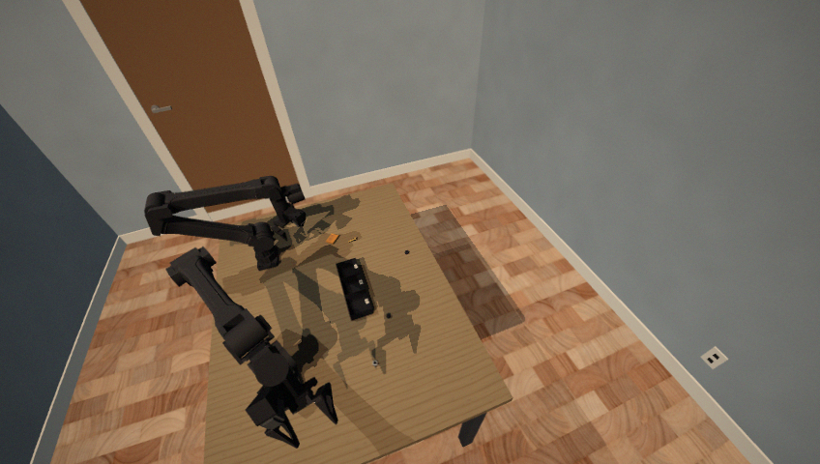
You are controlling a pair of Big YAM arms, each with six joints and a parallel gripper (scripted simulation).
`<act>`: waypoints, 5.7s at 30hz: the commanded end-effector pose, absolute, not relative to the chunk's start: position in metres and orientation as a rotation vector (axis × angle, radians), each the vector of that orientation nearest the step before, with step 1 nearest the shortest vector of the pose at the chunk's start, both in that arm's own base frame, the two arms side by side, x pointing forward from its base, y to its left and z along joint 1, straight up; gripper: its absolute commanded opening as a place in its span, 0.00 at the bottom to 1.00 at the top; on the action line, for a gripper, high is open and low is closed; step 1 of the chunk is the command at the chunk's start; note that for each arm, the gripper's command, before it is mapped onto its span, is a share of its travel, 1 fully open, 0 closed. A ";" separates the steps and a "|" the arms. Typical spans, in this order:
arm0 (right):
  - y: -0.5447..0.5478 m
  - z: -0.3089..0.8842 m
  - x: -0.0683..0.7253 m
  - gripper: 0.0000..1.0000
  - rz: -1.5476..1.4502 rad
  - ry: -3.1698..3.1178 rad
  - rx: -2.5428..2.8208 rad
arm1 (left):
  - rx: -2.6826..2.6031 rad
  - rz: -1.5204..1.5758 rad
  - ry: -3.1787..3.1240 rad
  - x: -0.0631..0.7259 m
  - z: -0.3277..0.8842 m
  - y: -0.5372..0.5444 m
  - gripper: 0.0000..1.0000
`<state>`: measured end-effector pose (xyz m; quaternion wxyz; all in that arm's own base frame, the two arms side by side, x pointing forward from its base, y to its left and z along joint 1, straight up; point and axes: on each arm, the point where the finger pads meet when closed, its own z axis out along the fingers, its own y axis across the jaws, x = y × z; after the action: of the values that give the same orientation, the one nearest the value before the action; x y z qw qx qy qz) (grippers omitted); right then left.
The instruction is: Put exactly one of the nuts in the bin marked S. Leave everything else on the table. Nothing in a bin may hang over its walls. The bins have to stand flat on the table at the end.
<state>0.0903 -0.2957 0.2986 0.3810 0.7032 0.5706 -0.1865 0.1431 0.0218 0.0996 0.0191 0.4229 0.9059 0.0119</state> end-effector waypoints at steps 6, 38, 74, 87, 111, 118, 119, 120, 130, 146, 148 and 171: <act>-0.296 0.303 0.091 1.00 -0.478 1.451 1.789 | 1.187 0.045 2.863 0.142 0.102 0.035 1.00; -0.296 0.303 0.091 1.00 -0.478 1.451 1.789 | 0.713 0.055 3.021 0.124 0.102 0.078 1.00; -0.296 0.303 0.091 1.00 -0.478 1.451 1.789 | 0.428 0.060 3.078 0.107 0.102 0.100 1.00; -0.296 0.303 0.091 1.00 -0.478 1.451 1.789 | 0.408 0.060 3.081 0.106 0.102 0.101 1.00; -0.296 0.299 0.090 0.09 -0.476 1.456 1.795 | 0.408 0.060 3.081 0.106 0.102 0.101 1.00; -0.296 0.299 0.090 0.09 -0.476 1.456 1.795 | 0.408 0.060 3.081 0.106 0.102 0.101 1.00; -0.296 0.299 0.090 0.09 -0.476 1.456 1.795 | 0.408 0.060 3.081 0.106 0.102 0.101 1.00; -0.296 0.299 0.090 0.09 -0.476 1.456 1.795 | 0.408 0.060 3.081 0.106 0.102 0.101 1.00; -0.297 0.284 0.091 0.09 -0.482 1.441 1.778 | 0.408 0.060 3.081 0.106 0.102 0.101 1.00; -0.288 0.259 0.150 0.09 -0.348 1.640 1.699 | 0.408 0.060 3.081 0.106 0.102 0.101 1.00; -0.284 0.260 0.163 0.09 -0.315 1.700 1.667 | 0.408 0.060 3.081 0.106 0.102 0.101 1.00; -0.198 0.264 0.304 0.09 -0.057 2.218 1.341 | 0.408 0.060 3.081 0.106 0.102 0.101 1.00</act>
<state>0.2809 -0.2035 0.2376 0.2677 0.5257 0.8069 -0.0293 0.1061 0.0984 0.0996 0.0147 0.1378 0.9902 0.0170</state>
